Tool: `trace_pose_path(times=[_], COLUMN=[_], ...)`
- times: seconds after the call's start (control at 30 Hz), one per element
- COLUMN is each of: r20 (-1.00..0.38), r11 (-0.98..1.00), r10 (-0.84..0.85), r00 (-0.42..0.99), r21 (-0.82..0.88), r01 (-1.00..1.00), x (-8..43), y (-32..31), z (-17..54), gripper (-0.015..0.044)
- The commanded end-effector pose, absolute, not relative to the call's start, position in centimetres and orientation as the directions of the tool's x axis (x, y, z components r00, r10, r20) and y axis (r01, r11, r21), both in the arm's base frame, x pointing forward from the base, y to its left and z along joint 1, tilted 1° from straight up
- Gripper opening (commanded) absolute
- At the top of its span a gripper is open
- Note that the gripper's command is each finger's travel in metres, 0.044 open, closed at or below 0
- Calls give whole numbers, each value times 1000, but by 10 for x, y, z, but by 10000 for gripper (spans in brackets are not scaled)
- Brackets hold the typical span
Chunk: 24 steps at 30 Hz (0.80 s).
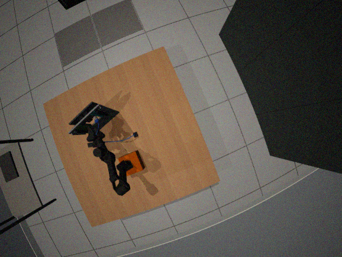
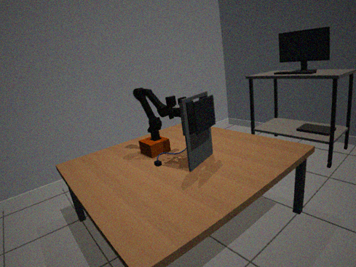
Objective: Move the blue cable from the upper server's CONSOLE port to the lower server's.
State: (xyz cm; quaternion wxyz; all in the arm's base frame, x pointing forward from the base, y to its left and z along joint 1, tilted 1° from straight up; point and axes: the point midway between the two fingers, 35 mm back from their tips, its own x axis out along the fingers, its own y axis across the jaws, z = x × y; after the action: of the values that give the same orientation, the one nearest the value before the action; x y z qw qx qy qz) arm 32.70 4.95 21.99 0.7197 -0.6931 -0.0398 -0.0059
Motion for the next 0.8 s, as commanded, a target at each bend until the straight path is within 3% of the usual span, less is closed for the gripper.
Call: trace_pose_path(times=[0.0,0.77], r20=[61,60], r11=[34,34], r10=[52,52], r00=[997,997], r21=[-998,-998], r01=[60,59], x=[324,309], y=[49,42], z=[219,225], gripper=[440,440])
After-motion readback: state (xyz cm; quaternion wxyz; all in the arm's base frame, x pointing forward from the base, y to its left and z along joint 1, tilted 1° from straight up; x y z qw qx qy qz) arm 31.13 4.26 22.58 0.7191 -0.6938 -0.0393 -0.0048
